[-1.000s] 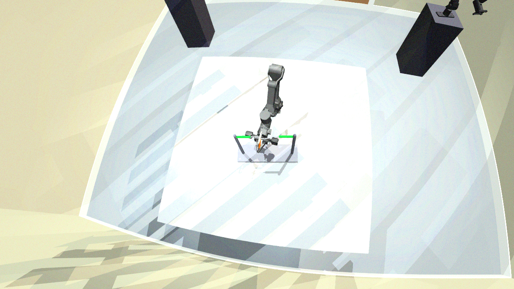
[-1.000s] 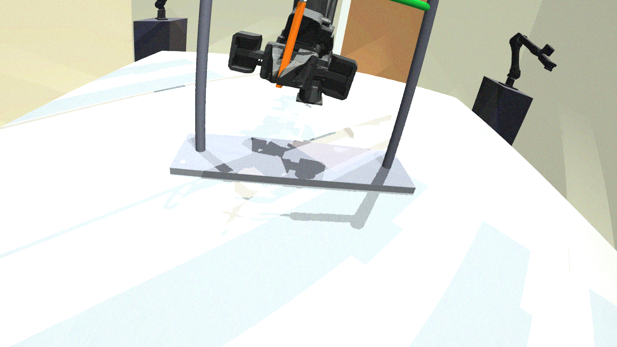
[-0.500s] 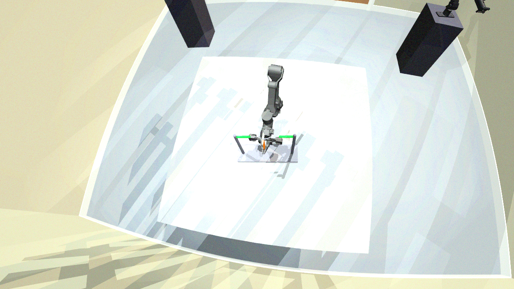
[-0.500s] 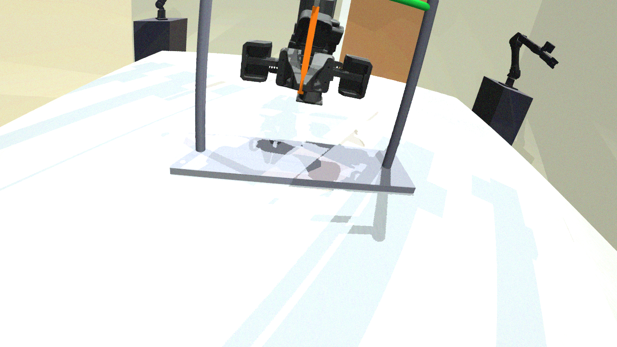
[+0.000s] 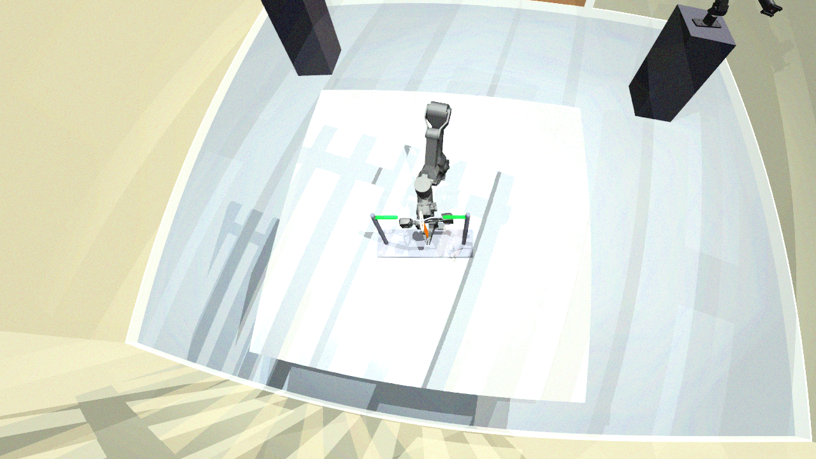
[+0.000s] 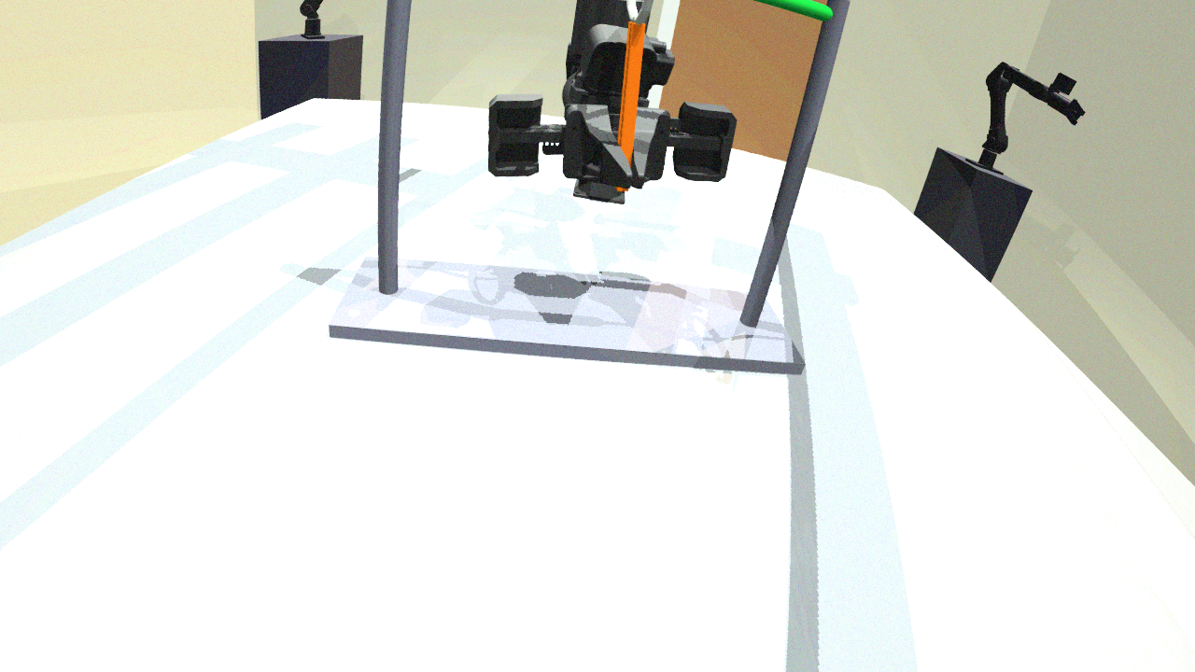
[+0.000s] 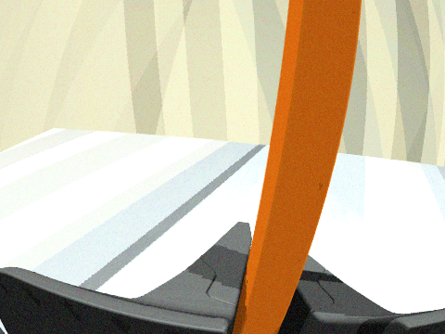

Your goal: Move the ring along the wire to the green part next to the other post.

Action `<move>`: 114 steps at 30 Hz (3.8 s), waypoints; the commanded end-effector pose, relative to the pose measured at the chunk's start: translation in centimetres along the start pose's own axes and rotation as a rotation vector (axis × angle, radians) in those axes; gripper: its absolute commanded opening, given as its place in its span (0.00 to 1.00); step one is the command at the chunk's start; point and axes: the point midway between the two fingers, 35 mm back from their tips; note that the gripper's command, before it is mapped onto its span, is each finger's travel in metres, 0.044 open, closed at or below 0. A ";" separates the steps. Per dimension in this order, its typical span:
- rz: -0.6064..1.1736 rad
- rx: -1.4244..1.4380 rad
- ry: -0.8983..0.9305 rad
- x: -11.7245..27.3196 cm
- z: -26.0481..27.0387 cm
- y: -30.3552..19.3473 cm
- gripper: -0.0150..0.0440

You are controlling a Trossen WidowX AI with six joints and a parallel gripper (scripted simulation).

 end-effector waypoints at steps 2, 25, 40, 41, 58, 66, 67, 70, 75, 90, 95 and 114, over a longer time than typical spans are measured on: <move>0.015 -0.003 0.054 0.5 0.4 0.6 0.00; 0.022 0.071 0.153 1.4 1.9 0.8 0.00; 0.092 0.080 0.068 2.2 2.7 0.9 0.00; 0.106 0.079 0.063 2.3 2.7 1.0 0.00; 0.215 0.070 -0.021 3.6 4.6 1.2 0.00; 0.215 0.068 -0.032 3.6 5.4 1.3 0.00; 0.215 0.067 -0.032 3.6 5.5 1.3 0.00; 0.214 0.067 -0.034 3.5 5.8 1.3 0.00; 0.213 0.066 -0.035 3.5 6.3 1.4 0.00; 0.210 0.065 -0.035 3.4 7.4 1.2 0.00; 0.210 0.065 -0.035 3.3 7.5 0.5 0.00; 0.210 0.065 -0.036 3.2 7.6 -0.7 0.00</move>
Point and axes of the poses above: the point midway between the two fingers, 35 mm back from their tips, its own x axis back along the fingers, its own z axis across the jaws, y = z × x, and after that the axes turned 10 degrees about x, right-handed
